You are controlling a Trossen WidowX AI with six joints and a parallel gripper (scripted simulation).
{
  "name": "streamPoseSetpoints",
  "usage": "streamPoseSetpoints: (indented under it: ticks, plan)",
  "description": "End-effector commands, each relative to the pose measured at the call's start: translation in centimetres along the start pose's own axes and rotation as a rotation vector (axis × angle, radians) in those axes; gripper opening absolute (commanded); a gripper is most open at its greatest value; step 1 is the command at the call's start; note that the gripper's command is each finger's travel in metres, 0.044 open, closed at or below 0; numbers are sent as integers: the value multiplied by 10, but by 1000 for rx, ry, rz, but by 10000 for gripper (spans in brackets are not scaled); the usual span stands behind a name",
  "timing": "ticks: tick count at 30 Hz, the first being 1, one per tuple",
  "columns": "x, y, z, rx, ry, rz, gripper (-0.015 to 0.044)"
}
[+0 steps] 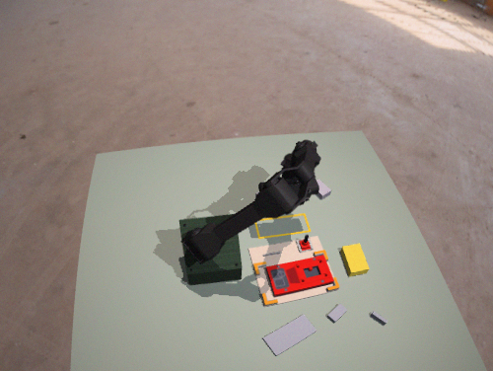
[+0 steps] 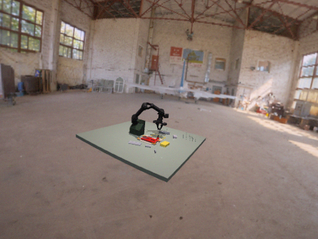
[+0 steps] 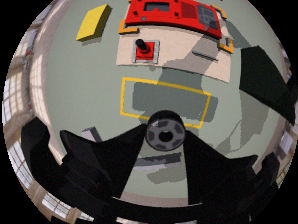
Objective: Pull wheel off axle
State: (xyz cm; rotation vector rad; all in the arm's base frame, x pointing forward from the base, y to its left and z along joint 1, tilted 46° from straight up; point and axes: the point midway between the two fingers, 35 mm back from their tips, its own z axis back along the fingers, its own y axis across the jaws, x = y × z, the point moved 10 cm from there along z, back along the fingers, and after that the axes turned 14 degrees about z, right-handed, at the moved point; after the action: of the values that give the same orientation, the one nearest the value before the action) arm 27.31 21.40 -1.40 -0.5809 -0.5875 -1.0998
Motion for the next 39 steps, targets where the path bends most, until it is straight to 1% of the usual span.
streamPoseSetpoints:
  ticks: [1, 8, 19, 23, 34, 35, 39]
  plan:
    - [-1, 0, -6, -4, 4, -9, 0]
    - [-1, 0, -25, -3, 4, -9, 0]
    - [-1, 0, -95, -4, 0, -9, 0]
    - [0, -1, -104, -5, -2, -10, 0]
    - [0, -1, -98, -15, 5, -13, 289]
    - [0, -1, -95, -14, 5, -13, 300]
    - [-1, 0, -67, -8, 4, -11, 300]
